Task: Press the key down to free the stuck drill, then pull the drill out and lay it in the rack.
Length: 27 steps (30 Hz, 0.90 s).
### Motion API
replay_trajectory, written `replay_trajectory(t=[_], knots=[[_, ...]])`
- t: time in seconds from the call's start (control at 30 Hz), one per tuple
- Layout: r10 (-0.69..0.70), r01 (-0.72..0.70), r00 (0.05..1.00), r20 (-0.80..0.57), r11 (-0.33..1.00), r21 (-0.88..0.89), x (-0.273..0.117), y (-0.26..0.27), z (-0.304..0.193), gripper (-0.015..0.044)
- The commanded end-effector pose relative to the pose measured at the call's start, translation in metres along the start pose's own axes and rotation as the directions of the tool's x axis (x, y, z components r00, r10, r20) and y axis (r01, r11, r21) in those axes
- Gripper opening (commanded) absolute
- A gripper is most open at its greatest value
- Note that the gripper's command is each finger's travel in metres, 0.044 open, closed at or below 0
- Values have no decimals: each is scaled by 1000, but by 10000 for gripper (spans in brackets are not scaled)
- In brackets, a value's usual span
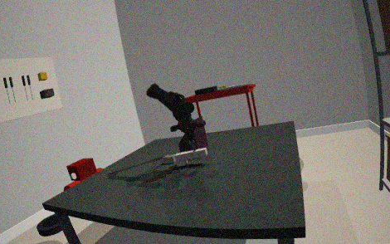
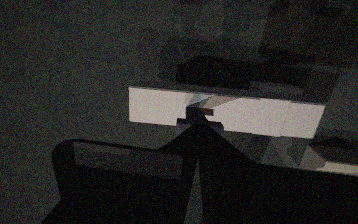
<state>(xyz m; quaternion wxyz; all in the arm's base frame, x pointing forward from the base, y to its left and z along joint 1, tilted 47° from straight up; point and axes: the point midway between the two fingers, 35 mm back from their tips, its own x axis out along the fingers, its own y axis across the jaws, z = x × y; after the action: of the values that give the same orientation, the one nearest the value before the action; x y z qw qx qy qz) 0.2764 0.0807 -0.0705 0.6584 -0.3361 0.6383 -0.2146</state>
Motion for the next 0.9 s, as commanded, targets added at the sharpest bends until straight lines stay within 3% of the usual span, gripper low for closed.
replay_trajectory(t=[0.0, 0.87], knots=[[-7, 7, 999, -38, 1000, 1, 16, -2, -7, 0], [-7, 7, 999, -38, 1000, 1, 28, -3, -7, 0]])
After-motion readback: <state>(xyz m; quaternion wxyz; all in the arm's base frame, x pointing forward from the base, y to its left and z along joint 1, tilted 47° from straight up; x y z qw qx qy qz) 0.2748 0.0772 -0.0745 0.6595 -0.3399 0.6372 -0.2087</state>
